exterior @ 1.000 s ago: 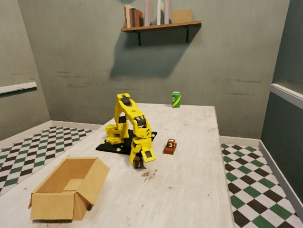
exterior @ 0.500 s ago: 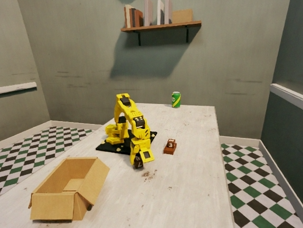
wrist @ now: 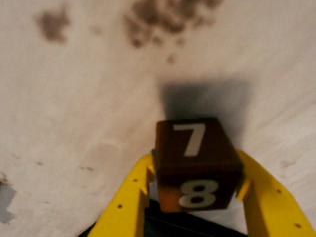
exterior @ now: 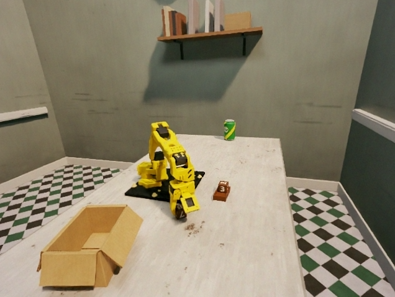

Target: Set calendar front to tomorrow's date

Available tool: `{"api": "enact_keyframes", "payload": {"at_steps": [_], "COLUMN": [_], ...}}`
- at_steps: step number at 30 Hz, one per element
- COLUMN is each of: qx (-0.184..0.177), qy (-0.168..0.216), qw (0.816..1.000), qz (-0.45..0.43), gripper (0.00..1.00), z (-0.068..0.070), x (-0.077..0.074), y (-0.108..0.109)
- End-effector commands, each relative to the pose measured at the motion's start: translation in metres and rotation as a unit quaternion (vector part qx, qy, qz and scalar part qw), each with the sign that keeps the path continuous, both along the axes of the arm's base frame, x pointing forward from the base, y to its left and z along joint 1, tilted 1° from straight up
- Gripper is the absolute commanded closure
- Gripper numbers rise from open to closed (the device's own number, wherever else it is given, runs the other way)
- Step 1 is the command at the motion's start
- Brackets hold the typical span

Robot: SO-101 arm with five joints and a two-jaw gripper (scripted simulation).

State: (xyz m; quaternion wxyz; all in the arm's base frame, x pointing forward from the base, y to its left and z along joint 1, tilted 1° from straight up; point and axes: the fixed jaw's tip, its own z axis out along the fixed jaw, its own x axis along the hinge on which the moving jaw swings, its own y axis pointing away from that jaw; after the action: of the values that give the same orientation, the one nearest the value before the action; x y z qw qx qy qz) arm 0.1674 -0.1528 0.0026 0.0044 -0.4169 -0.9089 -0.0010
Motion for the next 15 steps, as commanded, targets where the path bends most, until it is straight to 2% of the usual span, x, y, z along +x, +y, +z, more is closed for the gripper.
{"api": "enact_keyframes", "payload": {"at_steps": [1,15], "qx": [0.007,0.007], "qy": [0.007,0.007], "qw": [1.0,1.0], "qz": [-0.001,-0.001], "gripper": [0.8,0.82], "z": [-0.0042,-0.0042], "x": [-0.0041,-0.0042], "y": [0.0012,0.0012]}}
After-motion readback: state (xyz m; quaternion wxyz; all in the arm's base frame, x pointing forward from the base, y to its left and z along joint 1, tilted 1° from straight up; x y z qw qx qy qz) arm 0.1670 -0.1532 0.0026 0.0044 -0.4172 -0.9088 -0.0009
